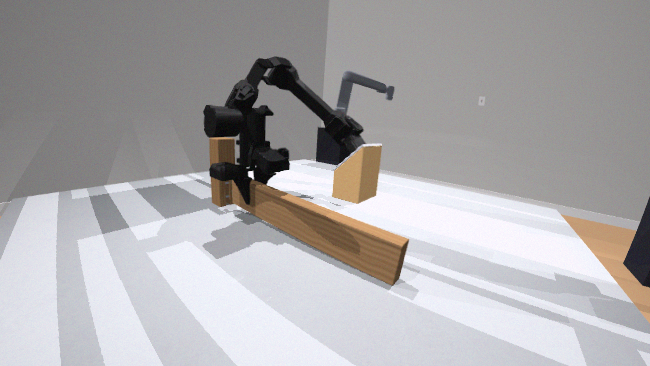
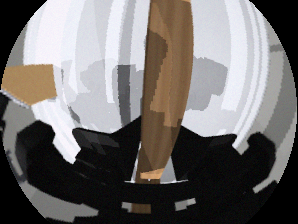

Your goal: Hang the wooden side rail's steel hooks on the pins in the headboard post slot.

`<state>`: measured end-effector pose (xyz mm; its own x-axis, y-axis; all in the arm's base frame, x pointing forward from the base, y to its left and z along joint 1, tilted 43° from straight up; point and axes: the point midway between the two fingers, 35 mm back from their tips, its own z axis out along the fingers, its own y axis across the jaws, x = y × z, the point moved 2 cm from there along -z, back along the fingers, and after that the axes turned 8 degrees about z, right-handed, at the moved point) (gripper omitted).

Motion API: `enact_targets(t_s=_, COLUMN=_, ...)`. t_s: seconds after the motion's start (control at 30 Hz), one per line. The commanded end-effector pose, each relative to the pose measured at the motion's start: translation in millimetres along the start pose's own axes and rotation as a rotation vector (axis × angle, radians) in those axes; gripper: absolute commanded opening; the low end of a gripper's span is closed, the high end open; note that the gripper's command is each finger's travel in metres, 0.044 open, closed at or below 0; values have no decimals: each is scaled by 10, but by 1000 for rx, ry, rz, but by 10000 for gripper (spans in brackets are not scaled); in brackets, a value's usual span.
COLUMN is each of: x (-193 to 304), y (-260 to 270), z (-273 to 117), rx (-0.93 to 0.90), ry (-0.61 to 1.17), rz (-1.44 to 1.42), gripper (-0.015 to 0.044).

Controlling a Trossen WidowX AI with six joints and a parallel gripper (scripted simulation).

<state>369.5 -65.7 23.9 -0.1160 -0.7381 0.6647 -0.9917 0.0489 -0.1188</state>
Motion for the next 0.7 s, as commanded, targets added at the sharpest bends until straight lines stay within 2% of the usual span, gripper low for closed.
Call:
enact_targets(t_s=0.0, x=25, y=-12, z=-43, rx=11, ry=1, rz=5, gripper=0)
enact_targets(t_s=0.67, x=44, y=-36, z=-42, rx=11, ry=1, rz=6, gripper=0)
